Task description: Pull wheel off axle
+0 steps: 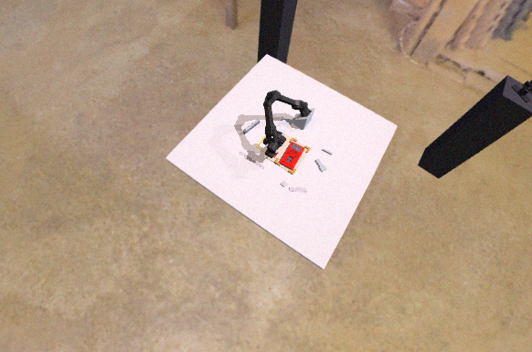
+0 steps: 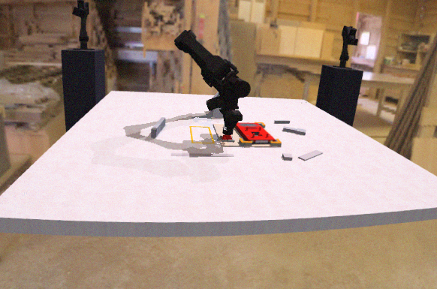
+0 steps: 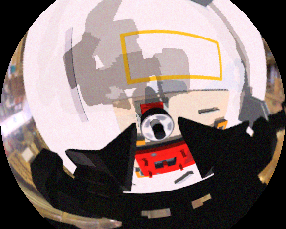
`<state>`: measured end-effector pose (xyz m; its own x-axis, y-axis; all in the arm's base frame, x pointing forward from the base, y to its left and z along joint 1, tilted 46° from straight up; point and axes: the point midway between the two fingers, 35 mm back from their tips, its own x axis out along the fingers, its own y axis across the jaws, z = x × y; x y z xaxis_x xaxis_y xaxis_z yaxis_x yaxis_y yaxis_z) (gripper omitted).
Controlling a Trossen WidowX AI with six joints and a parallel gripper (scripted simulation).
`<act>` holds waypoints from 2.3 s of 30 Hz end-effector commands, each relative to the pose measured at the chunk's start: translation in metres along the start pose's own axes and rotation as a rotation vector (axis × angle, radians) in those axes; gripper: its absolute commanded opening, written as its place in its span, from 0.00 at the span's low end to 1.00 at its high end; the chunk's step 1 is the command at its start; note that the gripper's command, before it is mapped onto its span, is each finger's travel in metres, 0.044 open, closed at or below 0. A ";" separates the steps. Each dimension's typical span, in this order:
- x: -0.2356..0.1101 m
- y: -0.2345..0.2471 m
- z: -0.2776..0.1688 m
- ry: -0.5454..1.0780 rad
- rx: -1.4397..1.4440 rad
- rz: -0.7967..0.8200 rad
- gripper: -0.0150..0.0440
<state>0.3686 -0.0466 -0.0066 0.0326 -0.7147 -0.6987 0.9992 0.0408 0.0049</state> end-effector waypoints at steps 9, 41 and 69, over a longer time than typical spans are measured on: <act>0.000 0.000 0.000 0.000 0.001 -0.001 0.53; -0.010 0.000 0.000 0.000 0.000 0.002 0.25; -0.019 0.001 0.000 -0.001 -0.002 0.005 0.25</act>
<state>0.3682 -0.0352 0.0045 0.0338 -0.7168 -0.6964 0.9991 0.0427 0.0045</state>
